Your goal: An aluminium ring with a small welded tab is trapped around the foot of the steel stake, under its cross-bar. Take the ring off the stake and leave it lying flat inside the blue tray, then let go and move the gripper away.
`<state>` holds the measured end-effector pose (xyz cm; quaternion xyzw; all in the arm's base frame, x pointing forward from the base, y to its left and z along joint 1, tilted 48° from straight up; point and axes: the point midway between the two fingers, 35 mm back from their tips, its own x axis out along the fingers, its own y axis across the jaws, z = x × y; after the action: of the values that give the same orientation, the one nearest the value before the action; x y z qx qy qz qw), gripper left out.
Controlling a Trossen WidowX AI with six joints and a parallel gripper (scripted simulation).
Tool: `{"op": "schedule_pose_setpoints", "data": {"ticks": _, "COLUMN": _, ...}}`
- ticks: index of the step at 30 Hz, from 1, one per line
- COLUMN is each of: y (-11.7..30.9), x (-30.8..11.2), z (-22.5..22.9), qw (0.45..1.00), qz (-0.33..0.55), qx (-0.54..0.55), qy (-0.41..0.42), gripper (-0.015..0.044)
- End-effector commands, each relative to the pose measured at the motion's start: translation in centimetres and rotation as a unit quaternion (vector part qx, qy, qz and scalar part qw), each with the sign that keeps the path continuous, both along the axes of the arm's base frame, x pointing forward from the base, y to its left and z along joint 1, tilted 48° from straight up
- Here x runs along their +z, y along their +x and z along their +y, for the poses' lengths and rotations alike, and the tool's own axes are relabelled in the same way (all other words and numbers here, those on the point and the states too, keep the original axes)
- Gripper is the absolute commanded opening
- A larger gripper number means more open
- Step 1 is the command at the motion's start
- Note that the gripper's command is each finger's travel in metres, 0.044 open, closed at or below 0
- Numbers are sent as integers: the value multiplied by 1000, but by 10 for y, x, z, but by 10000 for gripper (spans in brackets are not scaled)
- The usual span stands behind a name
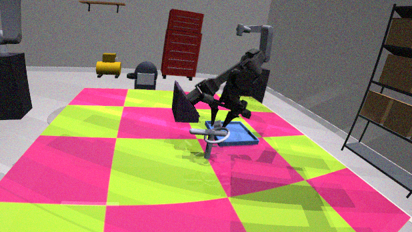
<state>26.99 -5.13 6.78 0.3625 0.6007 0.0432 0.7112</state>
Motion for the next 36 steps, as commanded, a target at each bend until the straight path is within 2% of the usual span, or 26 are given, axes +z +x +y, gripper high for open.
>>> {"op": "schedule_pose_setpoints", "data": {"ticks": 1, "y": 0, "x": -2, "z": -4, "qw": 1000, "qz": -3, "qx": 0, "qy": 12, "gripper": 0}}
{"op": "schedule_pose_setpoints", "data": {"ticks": 36, "y": -10, "x": -28, "z": -24, "qw": 992, "qz": -39, "qx": -10, "qy": 117, "gripper": 0}}
